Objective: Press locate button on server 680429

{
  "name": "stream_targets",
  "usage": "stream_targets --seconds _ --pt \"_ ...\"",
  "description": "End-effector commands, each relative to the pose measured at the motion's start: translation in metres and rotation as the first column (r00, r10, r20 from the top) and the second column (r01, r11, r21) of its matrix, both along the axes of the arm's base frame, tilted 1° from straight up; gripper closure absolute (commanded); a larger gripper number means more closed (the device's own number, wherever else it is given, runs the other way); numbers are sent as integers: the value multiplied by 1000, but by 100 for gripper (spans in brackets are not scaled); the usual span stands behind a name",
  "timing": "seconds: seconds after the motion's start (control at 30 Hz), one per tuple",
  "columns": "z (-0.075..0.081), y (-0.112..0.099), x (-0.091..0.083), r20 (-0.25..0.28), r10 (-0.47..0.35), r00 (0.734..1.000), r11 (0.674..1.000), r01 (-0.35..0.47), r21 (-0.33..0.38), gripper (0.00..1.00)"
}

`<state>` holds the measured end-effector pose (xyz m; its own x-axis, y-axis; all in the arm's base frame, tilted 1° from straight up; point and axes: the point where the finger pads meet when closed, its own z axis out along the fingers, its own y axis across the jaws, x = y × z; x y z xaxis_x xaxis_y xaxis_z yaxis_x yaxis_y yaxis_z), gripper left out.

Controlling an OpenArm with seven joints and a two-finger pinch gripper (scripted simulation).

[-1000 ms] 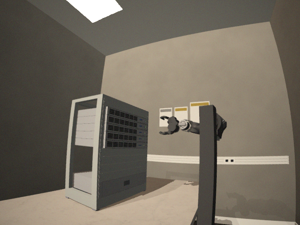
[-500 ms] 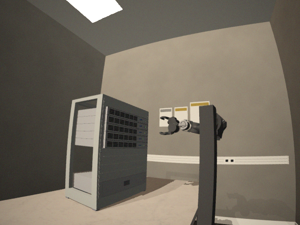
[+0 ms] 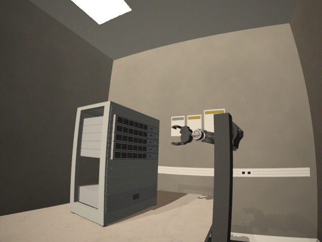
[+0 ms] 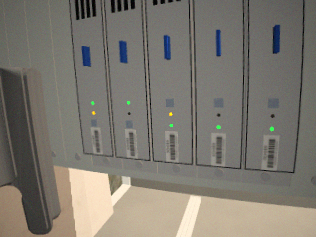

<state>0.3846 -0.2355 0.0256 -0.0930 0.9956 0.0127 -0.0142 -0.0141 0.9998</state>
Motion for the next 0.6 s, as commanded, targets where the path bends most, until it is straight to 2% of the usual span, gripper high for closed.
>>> stream_targets --seconds 0.0,0.43,0.47,0.57 --pt "0 -1 0 -2 1 1000 1000 -1 -1 40" --pt "-1 -1 0 -2 1 1000 1000 -1 -1 40" --pt "-1 -1 0 -2 1 1000 1000 -1 -1 100" --pt "-1 -1 0 -2 1 1000 1000 -1 -1 100"
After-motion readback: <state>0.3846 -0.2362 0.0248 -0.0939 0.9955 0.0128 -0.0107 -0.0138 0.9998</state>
